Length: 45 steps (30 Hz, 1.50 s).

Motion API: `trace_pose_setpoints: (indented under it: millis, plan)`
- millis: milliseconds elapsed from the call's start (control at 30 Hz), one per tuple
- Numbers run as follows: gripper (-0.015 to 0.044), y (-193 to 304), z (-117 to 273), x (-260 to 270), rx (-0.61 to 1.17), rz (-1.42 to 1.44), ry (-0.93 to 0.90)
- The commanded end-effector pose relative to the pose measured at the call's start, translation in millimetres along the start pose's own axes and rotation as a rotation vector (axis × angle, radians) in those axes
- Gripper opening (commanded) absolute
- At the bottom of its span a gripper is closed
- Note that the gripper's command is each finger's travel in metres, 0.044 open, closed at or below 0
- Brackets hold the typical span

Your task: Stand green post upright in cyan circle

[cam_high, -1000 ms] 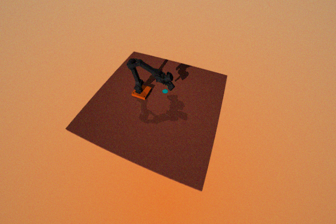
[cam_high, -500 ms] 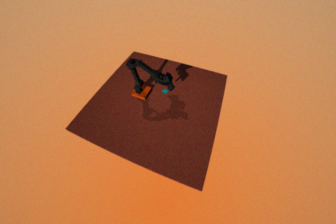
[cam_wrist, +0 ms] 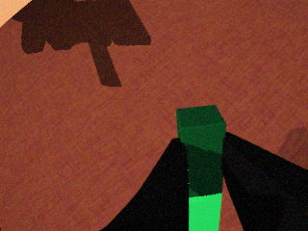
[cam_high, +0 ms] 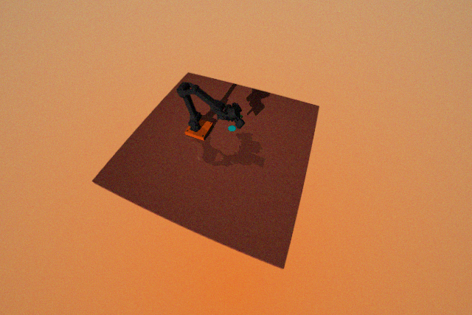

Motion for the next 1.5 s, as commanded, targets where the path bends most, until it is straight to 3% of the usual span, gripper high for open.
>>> trace_pose_setpoints:
  millis: [0,1467]
  plan:
    - [0.0023,2,1,-1,-0.026,0.001,-0.009]
    - [0.0023,27,13,-5,-0.233,0.046,-0.07]
Point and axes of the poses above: the point midway between the two fingers, 35 mm back from their tips, its own z axis back along the fingers, its own x axis across the jaws, y = z × x, the point moved 10 cm from there along z, back along the fingers, and after that the axes turned 7 degrees about -z, right-handed, at the moved point
